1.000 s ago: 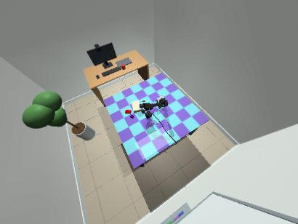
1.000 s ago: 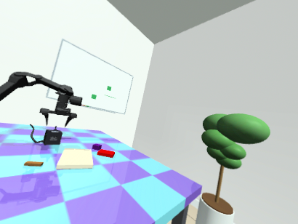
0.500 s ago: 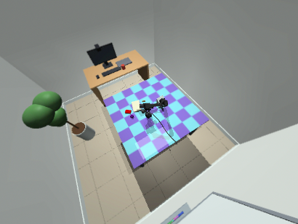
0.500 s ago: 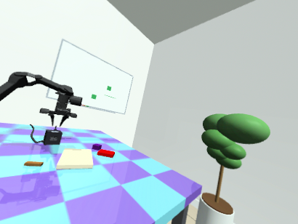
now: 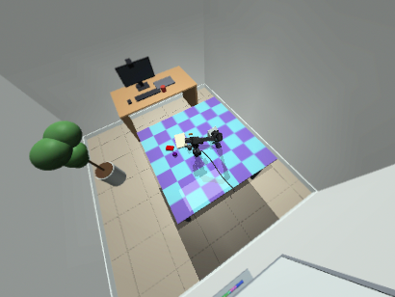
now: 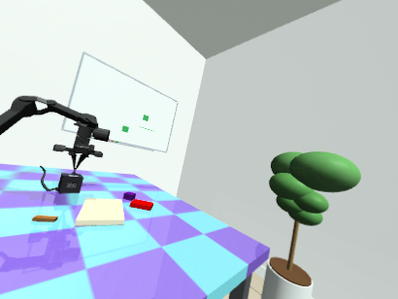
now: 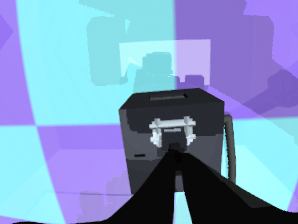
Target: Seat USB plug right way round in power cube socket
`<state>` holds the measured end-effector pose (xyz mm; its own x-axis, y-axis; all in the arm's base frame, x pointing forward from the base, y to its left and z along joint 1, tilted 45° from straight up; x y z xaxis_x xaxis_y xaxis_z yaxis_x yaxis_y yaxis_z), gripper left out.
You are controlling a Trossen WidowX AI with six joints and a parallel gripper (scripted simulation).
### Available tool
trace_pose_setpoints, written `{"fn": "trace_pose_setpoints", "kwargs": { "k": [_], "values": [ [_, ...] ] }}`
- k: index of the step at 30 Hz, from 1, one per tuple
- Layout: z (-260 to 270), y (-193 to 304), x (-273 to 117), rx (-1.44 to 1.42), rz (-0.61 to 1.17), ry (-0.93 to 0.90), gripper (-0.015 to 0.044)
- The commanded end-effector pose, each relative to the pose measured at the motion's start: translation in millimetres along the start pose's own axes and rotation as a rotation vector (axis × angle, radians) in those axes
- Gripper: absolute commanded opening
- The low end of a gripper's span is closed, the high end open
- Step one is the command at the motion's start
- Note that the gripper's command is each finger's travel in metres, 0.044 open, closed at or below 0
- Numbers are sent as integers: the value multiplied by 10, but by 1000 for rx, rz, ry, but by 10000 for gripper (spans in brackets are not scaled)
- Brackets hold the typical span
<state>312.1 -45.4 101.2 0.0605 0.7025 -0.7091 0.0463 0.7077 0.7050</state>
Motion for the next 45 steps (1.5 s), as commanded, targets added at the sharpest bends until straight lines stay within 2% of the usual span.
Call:
{"fn": "trace_pose_setpoints", "kwargs": {
  "k": [1, 45],
  "values": [
    [1, 1, -2, -1, 0, 0, 0],
    [0, -3, -256, 0, -1, 0, 0]
  ]
}}
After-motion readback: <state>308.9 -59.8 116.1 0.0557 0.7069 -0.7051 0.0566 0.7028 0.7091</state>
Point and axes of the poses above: the point midway between the two fingers, 35 mm back from their tips, its own x axis out along the fingers, its own z axis across the jaws, y = z × x, the point moved 2 cm from there along -x, back along the fingers, and after that the axes turned 5 degrees about -x, right-handed, at the moved point
